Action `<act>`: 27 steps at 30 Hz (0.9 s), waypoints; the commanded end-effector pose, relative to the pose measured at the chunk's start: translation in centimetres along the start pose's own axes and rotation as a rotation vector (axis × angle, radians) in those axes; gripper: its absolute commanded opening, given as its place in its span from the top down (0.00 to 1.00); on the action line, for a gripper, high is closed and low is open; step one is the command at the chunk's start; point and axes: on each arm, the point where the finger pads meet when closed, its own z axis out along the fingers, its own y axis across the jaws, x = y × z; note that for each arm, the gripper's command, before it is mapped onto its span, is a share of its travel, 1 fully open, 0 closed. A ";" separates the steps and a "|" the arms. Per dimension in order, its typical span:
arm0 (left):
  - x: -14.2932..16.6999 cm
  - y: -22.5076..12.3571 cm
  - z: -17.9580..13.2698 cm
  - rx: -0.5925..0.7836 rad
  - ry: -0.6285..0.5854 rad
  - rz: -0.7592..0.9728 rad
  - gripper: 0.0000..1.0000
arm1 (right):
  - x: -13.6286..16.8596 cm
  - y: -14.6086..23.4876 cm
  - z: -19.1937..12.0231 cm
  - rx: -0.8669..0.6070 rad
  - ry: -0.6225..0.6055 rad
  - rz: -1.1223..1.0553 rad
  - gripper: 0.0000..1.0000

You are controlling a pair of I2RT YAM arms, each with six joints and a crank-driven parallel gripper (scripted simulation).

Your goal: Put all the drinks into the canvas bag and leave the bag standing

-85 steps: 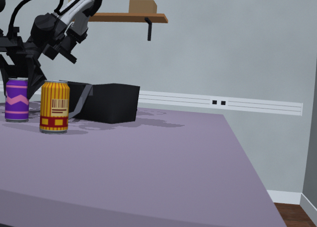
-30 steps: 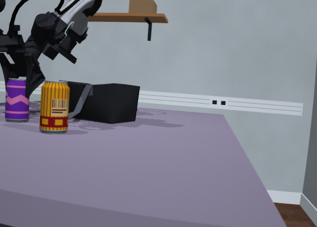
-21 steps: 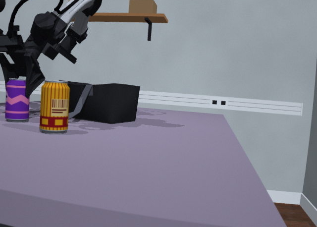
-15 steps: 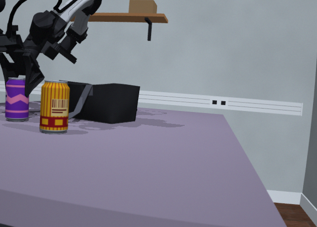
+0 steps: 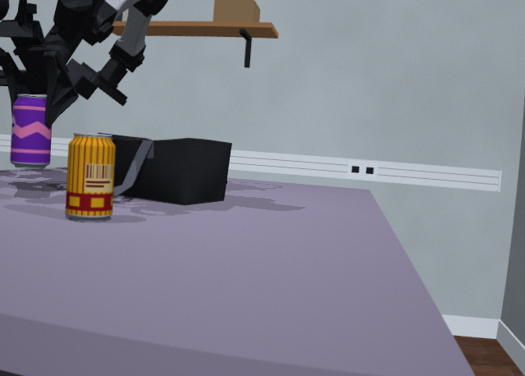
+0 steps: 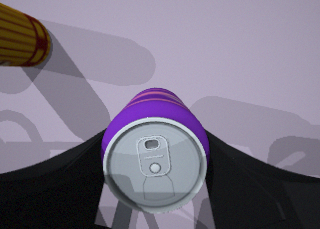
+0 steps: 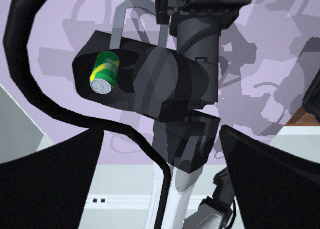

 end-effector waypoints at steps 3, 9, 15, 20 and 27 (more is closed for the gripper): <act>-3.3 0.4 -0.9 -0.032 -0.101 0.001 0.26 | -0.3 0.4 -0.6 -0.014 -0.009 0.014 0.00; -4.0 1.3 -1.6 -0.049 -0.124 -0.004 0.26 | -0.3 0.4 -0.6 -0.014 -0.009 0.014 0.00; -2.2 1.0 0.0 -0.040 -0.091 -0.011 0.26 | -0.3 0.4 -0.6 -0.014 -0.009 0.014 0.00; -2.2 0.6 0.0 -0.036 -0.091 -0.009 0.26 | -0.3 0.4 -0.6 -0.014 -0.009 0.014 0.00; -4.9 1.6 -2.3 -0.052 -0.130 -0.025 0.26 | -0.3 0.4 -0.6 -0.014 -0.009 0.014 0.00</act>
